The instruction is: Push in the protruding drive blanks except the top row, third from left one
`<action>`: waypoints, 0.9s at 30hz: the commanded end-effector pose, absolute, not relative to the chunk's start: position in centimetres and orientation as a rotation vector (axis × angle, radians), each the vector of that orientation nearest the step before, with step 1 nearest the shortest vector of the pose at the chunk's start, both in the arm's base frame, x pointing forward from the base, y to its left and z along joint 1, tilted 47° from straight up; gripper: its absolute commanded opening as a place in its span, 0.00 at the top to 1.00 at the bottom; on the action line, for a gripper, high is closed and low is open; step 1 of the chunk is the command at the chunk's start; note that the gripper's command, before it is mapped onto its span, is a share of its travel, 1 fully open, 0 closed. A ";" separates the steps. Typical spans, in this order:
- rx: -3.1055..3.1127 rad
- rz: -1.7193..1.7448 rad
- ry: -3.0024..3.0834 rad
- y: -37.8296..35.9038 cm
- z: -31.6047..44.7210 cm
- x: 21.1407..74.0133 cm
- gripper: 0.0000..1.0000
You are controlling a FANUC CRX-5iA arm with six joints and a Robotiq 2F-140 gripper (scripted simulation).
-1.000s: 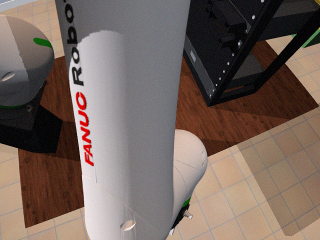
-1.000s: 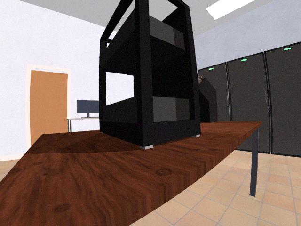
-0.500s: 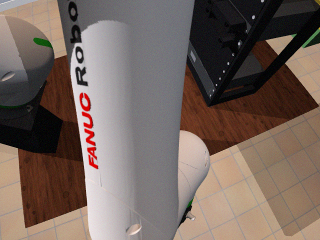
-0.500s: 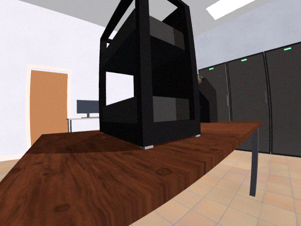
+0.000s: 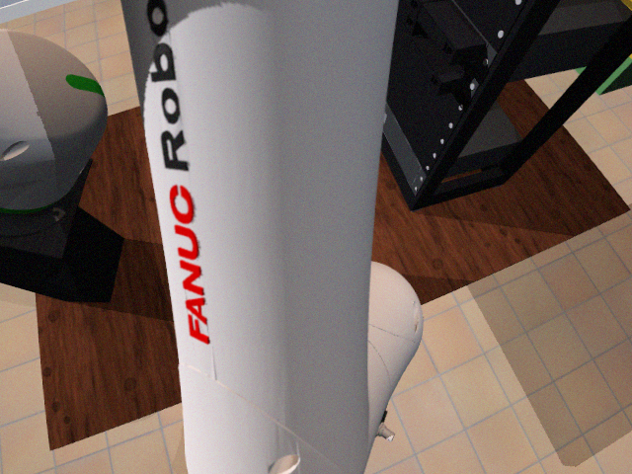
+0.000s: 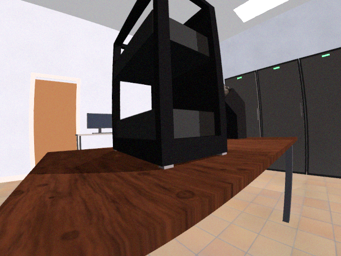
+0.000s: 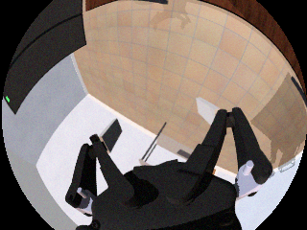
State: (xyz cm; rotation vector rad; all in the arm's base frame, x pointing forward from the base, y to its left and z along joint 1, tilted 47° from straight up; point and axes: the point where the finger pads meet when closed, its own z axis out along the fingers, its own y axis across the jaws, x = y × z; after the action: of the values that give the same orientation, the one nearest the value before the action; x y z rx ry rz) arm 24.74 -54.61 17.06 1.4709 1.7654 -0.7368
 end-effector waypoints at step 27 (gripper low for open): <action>1.397 -0.839 1.779 -57.4 21.2 23.7 0.00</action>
State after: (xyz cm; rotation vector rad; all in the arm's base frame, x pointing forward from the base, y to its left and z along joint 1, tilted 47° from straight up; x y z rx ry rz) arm 23.87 -57.07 20.77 1.4045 1.7778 -0.8269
